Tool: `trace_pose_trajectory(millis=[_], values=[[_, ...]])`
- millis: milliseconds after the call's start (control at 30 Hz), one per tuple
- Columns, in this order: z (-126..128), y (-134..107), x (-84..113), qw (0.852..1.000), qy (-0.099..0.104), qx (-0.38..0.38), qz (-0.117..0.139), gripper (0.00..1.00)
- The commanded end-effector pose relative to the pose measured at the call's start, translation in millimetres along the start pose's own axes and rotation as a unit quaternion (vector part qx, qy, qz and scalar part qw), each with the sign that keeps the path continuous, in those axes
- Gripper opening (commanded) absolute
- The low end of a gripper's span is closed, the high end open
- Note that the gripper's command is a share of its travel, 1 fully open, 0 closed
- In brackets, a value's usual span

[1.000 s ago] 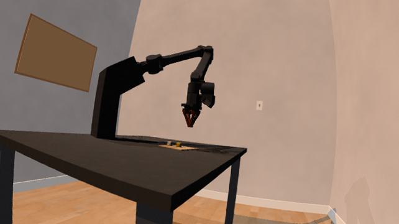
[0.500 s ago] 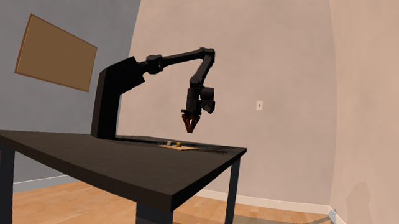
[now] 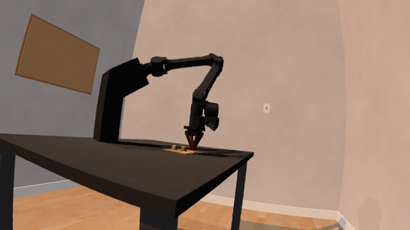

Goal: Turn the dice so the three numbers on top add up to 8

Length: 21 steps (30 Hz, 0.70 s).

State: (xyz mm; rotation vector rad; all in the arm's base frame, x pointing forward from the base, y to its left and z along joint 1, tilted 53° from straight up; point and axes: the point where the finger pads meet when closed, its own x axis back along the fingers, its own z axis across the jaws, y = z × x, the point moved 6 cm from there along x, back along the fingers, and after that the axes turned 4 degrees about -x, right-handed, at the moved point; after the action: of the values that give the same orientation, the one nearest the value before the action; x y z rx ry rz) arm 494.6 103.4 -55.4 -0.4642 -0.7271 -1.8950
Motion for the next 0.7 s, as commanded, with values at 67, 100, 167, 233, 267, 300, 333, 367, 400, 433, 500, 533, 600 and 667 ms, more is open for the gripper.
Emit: trace_pose_trajectory(millis=[67,100,167,233,267,300,333,367,400,433,500,533,600,667], values=[[6.1,1.0,-13.5,1.0,0.005,0.0,-0.001,0.15],[6.2,1.0,-14.1,1.0,0.005,0.0,-0.001,0.15],[8.8,1.9,-12.5,1.0,0.005,0.0,0.0,0.15],[8.8,1.0,-11.9,1.0,0.005,0.0,0.0,0.15],[8.8,1.0,-11.9,1.0,0.005,0.001,0.0,0.15],[8.8,1.0,-11.9,1.0,0.005,0.002,0.0,0.15],[8.8,1.0,-11.9,1.0,0.005,0.002,0.0,0.15],[8.8,1.0,-11.9,1.0,0.005,0.002,0.0,0.15],[8.8,1.0,-11.9,1.0,0.005,0.002,0.0,0.15],[8.8,1.0,-11.9,1.0,0.005,0.002,0.0,0.15],[8.8,1.0,-11.9,1.0,0.005,0.002,0.0,0.15],[8.8,1.0,-11.9,1.0,0.005,0.002,0.0,0.15],[8.8,1.0,-11.9,1.0,0.005,0.002,0.0,0.15],[8.8,1.0,-11.9,1.0,0.005,0.002,0.0,0.15]])
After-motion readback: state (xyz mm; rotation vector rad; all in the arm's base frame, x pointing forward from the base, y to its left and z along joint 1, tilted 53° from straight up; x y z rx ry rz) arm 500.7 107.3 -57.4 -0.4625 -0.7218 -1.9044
